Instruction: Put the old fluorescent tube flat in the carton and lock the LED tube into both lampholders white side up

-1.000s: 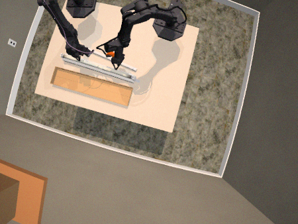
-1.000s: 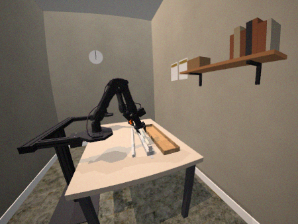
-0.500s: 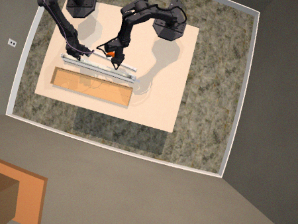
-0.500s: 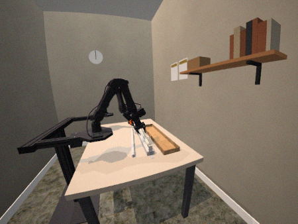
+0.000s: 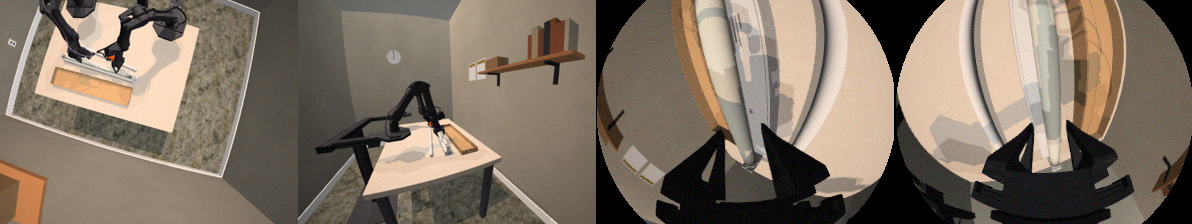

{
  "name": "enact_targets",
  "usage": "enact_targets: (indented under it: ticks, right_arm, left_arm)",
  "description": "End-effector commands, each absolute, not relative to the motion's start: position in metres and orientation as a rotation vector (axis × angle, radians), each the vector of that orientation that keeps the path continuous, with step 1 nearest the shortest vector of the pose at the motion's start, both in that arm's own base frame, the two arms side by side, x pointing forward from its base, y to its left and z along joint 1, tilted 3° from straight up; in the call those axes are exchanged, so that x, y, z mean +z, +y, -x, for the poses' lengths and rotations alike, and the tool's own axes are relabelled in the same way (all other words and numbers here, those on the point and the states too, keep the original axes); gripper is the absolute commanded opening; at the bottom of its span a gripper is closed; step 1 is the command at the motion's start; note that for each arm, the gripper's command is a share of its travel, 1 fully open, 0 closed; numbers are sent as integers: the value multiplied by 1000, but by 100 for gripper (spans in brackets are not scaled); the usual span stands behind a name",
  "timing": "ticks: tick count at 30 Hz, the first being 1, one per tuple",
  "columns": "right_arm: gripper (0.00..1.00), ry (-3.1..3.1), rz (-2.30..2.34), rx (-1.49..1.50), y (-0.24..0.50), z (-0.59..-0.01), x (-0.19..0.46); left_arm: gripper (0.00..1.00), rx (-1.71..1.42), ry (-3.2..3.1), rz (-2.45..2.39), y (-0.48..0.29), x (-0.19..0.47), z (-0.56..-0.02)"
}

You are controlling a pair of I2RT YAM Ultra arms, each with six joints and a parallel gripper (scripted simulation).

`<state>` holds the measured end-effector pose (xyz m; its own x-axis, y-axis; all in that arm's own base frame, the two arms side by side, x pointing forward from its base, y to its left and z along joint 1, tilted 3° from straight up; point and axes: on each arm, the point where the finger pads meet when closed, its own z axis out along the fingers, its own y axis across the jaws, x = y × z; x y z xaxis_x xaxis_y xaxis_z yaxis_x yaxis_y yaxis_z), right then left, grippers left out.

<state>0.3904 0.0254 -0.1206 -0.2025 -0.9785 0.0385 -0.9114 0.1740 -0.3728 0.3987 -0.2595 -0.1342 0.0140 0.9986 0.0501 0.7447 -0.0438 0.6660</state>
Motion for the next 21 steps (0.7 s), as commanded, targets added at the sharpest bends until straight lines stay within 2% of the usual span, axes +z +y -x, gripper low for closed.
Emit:
enact_targets:
  ticks: [1, 7, 10, 14, 16, 21]
  right_arm:
    - [49, 2185, 1783, -502, 25, -417, -118]
    - [49, 2179, 1798, -494, 28, -419, -131]
    - [49, 2185, 1772, -496, 30, -424, -116]
    - [49, 2180, 1762, -503, 29, -425, -117]
    - [49, 2176, 1752, -511, 27, -429, -115]
    - [49, 2204, 1773, -493, 22, -412, -123]
  left_arm:
    - [49, 721, 1763, -1802, -266, -133, -418]
    - [49, 722, 1769, -1816, -263, -147, -424]
    - [49, 729, 1745, -1779, -280, -124, -424]
    - [49, 723, 1756, -1760, -274, -125, -429]
    - [49, 731, 1802, -1836, -250, -157, -408]
    - [49, 730, 1765, -1780, -265, -128, -425]
